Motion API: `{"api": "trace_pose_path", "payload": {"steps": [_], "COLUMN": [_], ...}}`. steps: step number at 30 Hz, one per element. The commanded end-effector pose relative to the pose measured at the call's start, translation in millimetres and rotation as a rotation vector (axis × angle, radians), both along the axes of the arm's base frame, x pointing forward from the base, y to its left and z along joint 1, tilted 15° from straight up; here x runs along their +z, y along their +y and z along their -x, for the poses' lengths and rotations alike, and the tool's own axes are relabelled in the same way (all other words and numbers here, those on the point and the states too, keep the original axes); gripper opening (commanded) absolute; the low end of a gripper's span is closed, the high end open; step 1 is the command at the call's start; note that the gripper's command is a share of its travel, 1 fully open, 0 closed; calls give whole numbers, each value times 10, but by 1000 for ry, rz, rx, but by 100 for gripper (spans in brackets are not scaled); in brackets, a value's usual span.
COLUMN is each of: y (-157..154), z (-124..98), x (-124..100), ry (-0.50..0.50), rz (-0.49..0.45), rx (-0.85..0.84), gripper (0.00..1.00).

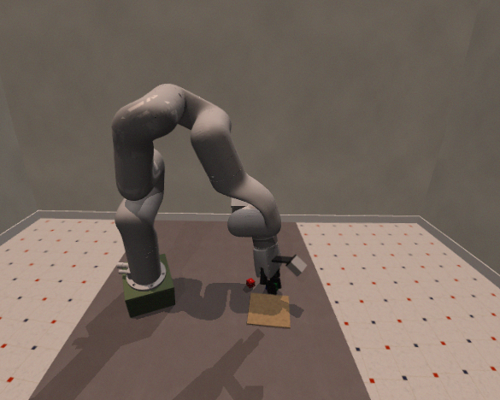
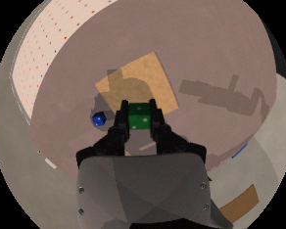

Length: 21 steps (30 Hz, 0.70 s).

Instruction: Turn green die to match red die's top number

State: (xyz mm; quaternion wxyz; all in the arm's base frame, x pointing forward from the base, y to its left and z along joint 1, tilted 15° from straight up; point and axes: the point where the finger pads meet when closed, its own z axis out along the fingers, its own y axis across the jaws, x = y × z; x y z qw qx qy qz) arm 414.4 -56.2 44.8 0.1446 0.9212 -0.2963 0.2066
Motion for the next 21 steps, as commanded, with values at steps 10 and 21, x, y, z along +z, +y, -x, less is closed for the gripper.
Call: {"api": "trace_pose_path", "payload": {"steps": [10, 21], "y": [11, 23], "z": [11, 33], "x": [4, -15], "ry": [-242, -425], "rz": [183, 327], "rx": [27, 60], "gripper": [21, 21]}}
